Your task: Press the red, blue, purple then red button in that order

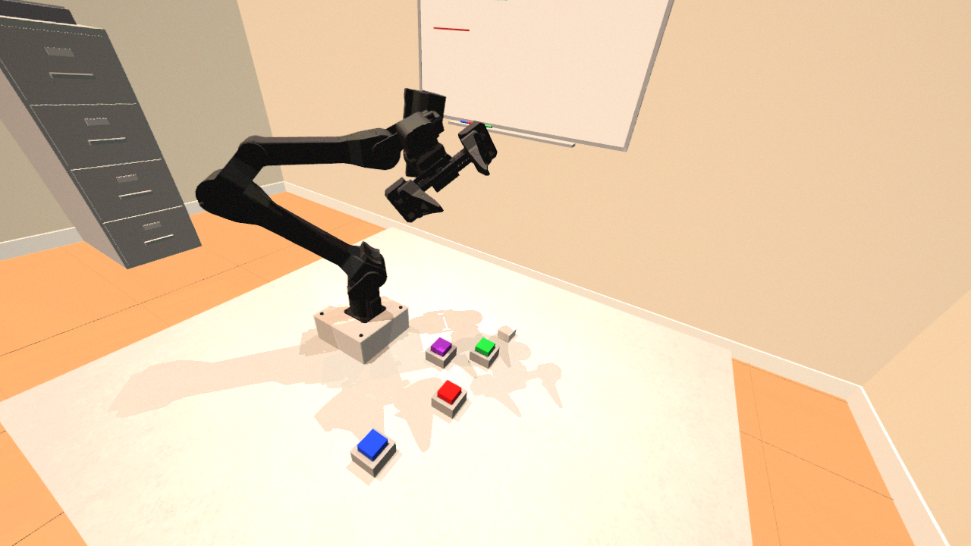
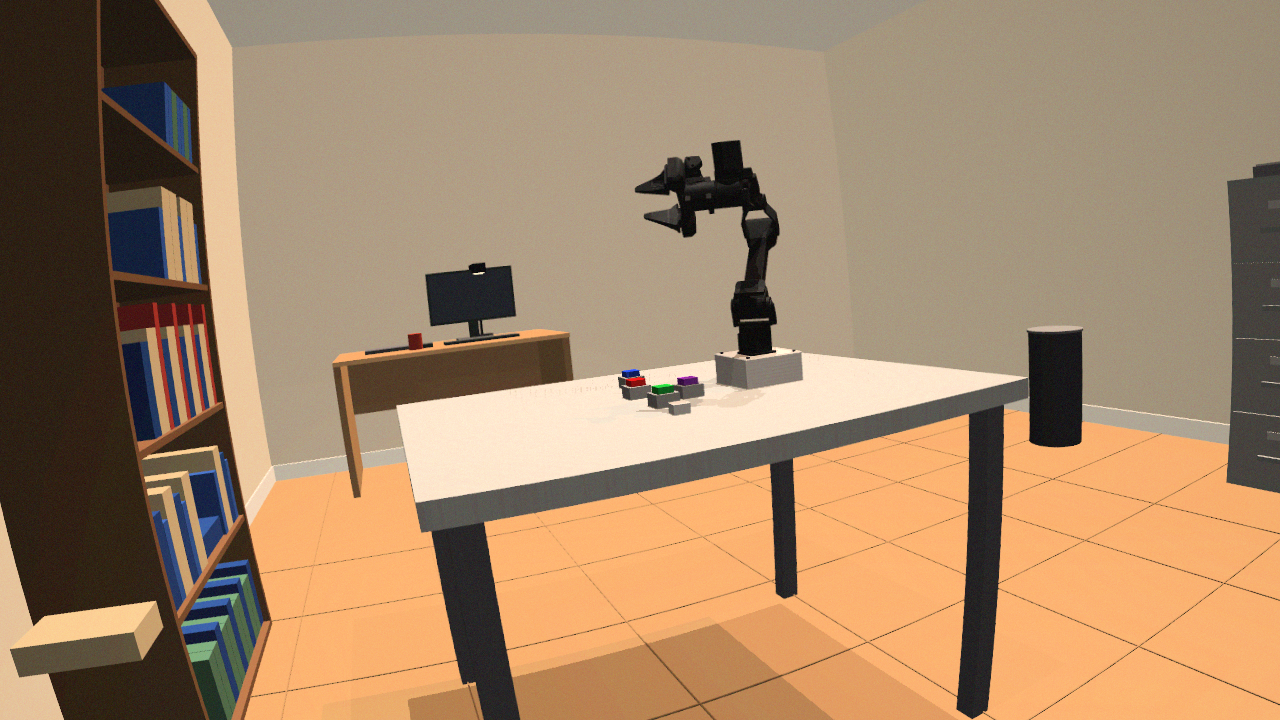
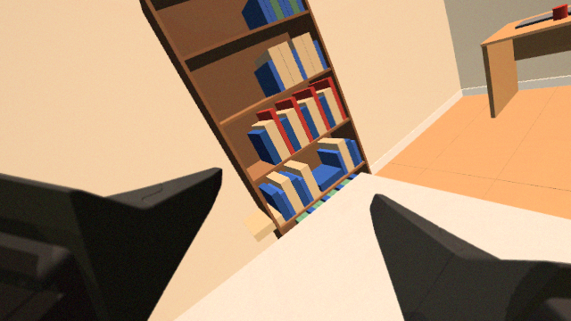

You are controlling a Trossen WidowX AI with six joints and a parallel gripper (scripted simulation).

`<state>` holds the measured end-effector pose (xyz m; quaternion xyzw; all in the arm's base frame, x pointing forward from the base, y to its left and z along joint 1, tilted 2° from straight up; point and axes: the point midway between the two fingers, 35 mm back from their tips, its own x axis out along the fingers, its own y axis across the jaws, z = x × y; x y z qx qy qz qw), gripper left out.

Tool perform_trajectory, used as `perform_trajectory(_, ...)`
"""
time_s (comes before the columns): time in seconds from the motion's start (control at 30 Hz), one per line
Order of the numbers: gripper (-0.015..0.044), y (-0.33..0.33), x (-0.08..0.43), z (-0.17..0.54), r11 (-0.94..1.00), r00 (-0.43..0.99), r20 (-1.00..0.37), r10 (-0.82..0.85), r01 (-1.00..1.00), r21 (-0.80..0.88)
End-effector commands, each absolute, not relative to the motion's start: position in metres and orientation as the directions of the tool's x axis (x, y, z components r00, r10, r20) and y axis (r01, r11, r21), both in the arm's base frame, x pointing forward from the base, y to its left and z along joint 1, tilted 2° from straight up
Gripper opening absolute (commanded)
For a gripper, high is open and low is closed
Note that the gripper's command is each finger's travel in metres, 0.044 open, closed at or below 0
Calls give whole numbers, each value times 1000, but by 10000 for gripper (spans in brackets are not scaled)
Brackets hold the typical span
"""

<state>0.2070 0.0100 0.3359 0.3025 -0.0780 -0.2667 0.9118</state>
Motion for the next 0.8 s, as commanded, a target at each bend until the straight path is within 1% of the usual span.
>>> perform_trajectory(0.0,400,11,209,335,684,847,-22,-531,444,579)
perform_trajectory(0.03,400,12,214,333,709,850,-33,-525,459,536)
perform_trajectory(0.1,400,17,234,321,785,858,-88,-506,500,367)
perform_trajectory(0.23,400,14,271,281,866,831,-284,-478,499,3)
perform_trajectory(0.33,400,2,290,242,886,751,-472,-461,414,-208)
perform_trajectory(0.43,400,-14,298,201,905,614,-665,-425,280,-320)
perform_trajectory(0.5,400,-26,297,175,925,495,-781,-379,184,-332)
perform_trajectory(0.6,400,-41,287,139,965,297,-918,-263,65,-256)
perform_trajectory(0.7,400,-53,272,112,996,106,-991,-85,5,-85)
perform_trajectory(0.77,400,-56,265,103,1000,36,-999,11,2,11)
